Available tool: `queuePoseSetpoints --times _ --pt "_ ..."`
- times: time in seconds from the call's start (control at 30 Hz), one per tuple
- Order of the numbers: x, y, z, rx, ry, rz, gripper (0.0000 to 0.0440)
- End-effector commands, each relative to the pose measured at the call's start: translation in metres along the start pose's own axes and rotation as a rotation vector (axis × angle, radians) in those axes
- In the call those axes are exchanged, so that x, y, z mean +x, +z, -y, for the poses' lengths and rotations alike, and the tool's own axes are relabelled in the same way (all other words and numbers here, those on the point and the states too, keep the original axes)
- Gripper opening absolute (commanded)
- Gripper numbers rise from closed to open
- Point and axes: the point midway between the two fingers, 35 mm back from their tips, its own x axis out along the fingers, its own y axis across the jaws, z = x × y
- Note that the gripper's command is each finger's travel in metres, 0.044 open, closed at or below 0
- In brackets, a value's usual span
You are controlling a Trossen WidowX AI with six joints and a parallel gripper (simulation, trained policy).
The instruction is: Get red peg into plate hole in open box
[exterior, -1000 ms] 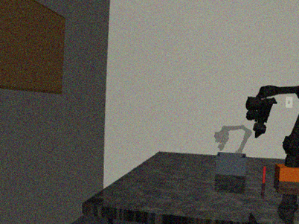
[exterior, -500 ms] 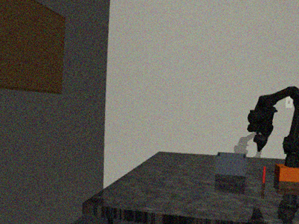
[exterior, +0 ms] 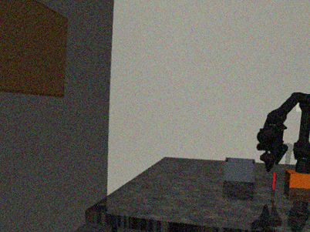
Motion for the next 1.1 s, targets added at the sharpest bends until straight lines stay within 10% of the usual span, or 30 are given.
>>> queuePoseSetpoints --times 0.0,0.33,0.9,1.07 --pt "0.019 -0.009 -0.010 0.059 0.026 -0.011 0.0440" --pt "0.052 -0.024 -0.033 0.158 0.120 -0.018 0.0412" --pt "0.061 -0.038 -0.033 0.212 0.124 -0.151 0.0000" --pt "0.052 -0.027 -0.031 0.195 0.144 -0.105 0.0000"
